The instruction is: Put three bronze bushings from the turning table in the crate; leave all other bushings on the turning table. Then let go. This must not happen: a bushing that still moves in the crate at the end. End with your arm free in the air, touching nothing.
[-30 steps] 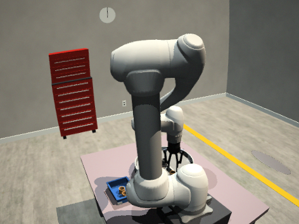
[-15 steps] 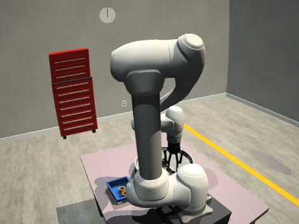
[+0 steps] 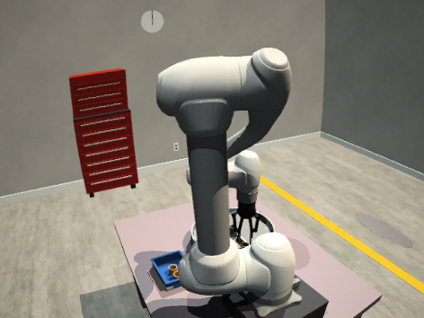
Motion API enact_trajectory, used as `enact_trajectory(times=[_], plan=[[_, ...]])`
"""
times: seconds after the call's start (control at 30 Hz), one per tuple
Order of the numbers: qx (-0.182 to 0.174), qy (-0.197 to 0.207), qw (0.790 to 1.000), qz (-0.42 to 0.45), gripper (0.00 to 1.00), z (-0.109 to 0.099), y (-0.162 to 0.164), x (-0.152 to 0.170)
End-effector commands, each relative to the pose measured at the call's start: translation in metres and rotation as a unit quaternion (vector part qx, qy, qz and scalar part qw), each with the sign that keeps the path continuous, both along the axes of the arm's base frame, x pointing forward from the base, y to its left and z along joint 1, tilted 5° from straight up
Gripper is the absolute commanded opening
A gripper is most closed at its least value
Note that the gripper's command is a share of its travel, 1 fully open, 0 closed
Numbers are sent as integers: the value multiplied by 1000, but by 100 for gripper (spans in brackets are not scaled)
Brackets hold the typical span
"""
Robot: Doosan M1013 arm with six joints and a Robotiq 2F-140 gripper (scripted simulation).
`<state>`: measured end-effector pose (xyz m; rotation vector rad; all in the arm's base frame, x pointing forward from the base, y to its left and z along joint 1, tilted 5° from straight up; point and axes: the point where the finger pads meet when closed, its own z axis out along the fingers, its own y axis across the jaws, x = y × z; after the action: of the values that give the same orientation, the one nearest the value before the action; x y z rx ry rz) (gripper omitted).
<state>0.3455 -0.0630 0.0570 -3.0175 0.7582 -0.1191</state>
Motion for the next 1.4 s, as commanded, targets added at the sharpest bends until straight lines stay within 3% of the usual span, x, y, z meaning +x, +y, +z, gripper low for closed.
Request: enact_trajectory(times=[0.0,0.4,1.37], plan=[[0,0,1000,0,28,0,0,0],[0,0,1000,0,28,-12,0,1],[0,0,1000,0,28,-12,0,1]])
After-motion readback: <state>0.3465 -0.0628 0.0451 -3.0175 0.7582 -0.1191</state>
